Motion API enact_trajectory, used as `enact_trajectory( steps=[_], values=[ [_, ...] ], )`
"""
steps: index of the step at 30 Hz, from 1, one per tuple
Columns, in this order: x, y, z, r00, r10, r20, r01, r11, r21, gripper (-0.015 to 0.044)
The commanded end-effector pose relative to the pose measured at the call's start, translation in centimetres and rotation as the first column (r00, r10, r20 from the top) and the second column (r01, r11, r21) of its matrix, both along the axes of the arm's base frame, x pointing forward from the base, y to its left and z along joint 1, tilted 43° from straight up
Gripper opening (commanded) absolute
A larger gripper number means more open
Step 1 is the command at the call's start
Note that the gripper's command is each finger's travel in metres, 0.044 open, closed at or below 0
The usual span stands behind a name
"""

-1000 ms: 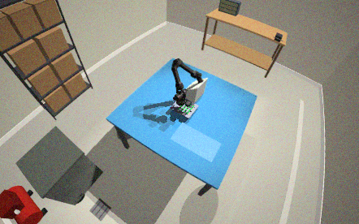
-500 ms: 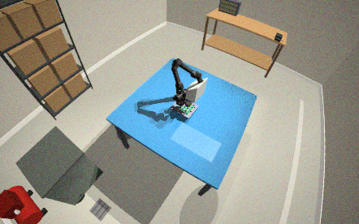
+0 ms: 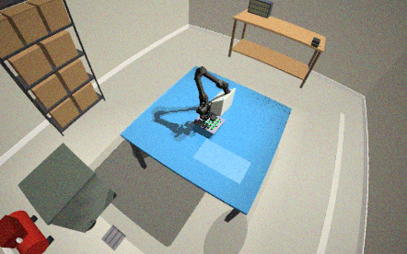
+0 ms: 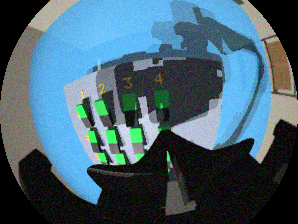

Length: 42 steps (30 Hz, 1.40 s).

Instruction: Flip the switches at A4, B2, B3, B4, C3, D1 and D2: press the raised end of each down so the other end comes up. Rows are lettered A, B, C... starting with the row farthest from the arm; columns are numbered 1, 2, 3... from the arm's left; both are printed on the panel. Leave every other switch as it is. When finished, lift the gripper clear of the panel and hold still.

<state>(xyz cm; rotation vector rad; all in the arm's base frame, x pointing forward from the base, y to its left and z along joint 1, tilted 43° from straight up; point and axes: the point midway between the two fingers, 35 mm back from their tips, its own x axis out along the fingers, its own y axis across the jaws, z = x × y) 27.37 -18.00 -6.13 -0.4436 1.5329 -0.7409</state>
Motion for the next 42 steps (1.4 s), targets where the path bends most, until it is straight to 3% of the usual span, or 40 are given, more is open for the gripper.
enact_trajectory(
  steps=[1, 7, 12, 15, 22, 42],
  values=[
    [-0.1, -0.1, -0.1, 1.000, 0.003, -0.005, -0.003, 1.000, -0.001, 0.0000],
    [0.0, 0.1, 0.1, 1.000, 0.001, 0.000, -0.001, 1.000, 0.000, 0.0000],
    [0.5, 4.2, 4.4, 1.000, 0.020, 0.014, -0.020, 1.000, -0.002, 0.0000],
    [0.5, 4.4, 4.6, 1.000, 0.021, 0.015, -0.021, 1.000, -0.002, 0.0000],
    [-4.7, 7.7, 2.1, 1.000, 0.021, 0.012, -0.021, 1.000, 0.000, 0.0000],
    [-5.4, 4.6, -1.3, 0.999, 0.039, 0.029, -0.039, 0.999, -0.007, 0.0000]
  ],
)
